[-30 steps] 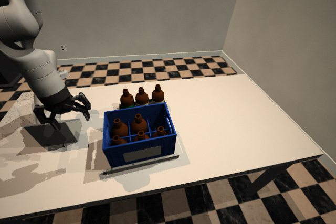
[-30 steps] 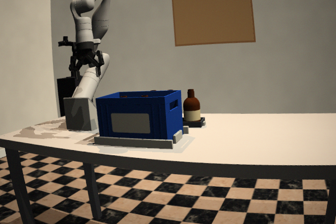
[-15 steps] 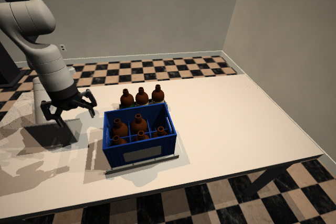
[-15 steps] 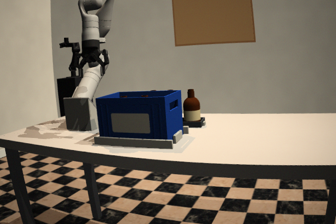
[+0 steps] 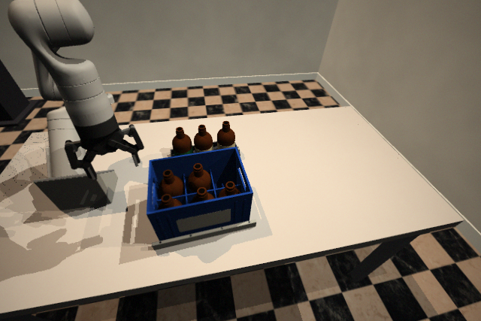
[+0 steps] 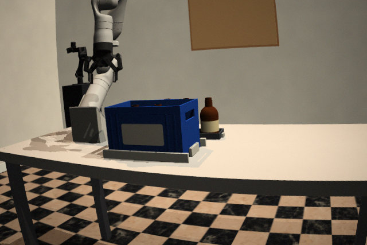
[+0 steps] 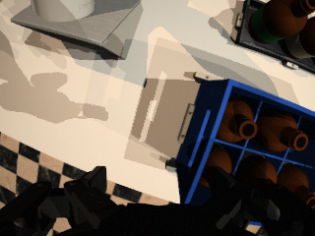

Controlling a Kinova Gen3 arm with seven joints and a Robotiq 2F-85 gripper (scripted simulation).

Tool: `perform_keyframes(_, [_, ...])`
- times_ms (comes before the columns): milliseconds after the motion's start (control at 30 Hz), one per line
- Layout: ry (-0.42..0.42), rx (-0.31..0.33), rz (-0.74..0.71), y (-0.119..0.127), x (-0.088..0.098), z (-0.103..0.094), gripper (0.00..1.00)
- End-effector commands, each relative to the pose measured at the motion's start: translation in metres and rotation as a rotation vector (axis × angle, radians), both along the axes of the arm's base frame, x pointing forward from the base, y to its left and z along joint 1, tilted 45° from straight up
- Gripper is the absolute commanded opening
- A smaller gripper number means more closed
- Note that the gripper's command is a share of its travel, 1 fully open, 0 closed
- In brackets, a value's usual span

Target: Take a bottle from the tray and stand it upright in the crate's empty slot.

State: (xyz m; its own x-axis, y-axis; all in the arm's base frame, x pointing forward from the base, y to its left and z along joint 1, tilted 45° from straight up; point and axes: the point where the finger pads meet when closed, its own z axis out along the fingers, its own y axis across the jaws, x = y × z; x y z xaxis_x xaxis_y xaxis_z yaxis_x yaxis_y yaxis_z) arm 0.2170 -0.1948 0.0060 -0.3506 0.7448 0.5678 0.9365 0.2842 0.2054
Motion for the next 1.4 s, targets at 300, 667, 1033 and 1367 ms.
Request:
perform_keyframes(300, [-0.014,-0.042,0.091,0.002,0.019,0.01,1.0])
perform_keyframes(667, [-0.021,-0.064,0.141,0.004,0.028,0.015,1.0])
perform_keyframes(1033, [-0.029,-0.086,0.191,0.006,0.038,0.02,1.0])
perform_keyframes(1367, [-0.037,-0.108,0.241,0.009,0.048,0.026,1.0])
